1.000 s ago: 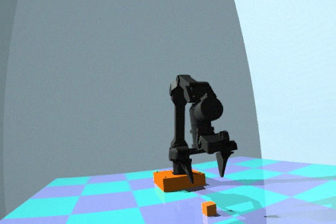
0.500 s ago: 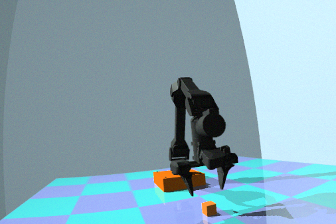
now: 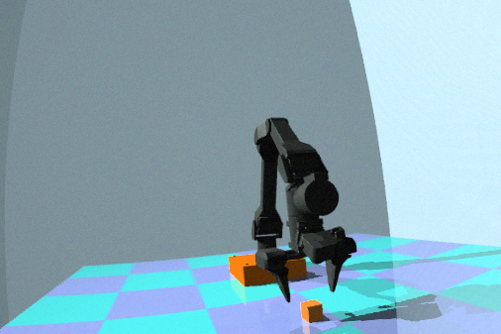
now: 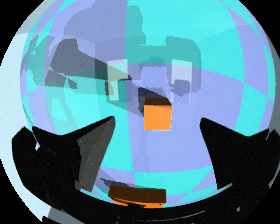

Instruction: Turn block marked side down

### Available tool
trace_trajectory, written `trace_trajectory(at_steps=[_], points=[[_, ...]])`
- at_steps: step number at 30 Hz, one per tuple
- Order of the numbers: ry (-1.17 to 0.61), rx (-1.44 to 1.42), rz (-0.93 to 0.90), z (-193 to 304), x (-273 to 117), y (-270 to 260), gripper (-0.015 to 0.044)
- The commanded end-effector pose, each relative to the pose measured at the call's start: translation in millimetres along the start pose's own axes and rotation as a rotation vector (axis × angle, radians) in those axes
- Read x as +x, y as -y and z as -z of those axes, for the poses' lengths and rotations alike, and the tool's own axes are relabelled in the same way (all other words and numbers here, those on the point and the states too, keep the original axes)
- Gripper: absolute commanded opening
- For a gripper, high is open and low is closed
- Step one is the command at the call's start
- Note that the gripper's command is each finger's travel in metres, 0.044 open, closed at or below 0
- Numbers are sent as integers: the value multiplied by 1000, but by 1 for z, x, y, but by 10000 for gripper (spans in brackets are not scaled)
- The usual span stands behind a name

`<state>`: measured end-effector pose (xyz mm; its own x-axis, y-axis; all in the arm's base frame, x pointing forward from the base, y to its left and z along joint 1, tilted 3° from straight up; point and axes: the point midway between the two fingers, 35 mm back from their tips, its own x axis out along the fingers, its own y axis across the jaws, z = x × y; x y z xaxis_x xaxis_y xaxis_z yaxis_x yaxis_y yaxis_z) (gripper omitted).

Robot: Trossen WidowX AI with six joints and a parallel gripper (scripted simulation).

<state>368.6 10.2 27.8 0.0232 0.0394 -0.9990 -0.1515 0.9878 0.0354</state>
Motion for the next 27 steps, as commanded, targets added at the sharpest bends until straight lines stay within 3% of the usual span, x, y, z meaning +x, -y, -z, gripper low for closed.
trace_trajectory(at_steps=[1, 15, 27], points=[[-15, 5, 1, 3, 11, 0, 440], [-15, 5, 1, 4, 30, 0, 440], [-15, 5, 1, 4, 30, 0, 125]])
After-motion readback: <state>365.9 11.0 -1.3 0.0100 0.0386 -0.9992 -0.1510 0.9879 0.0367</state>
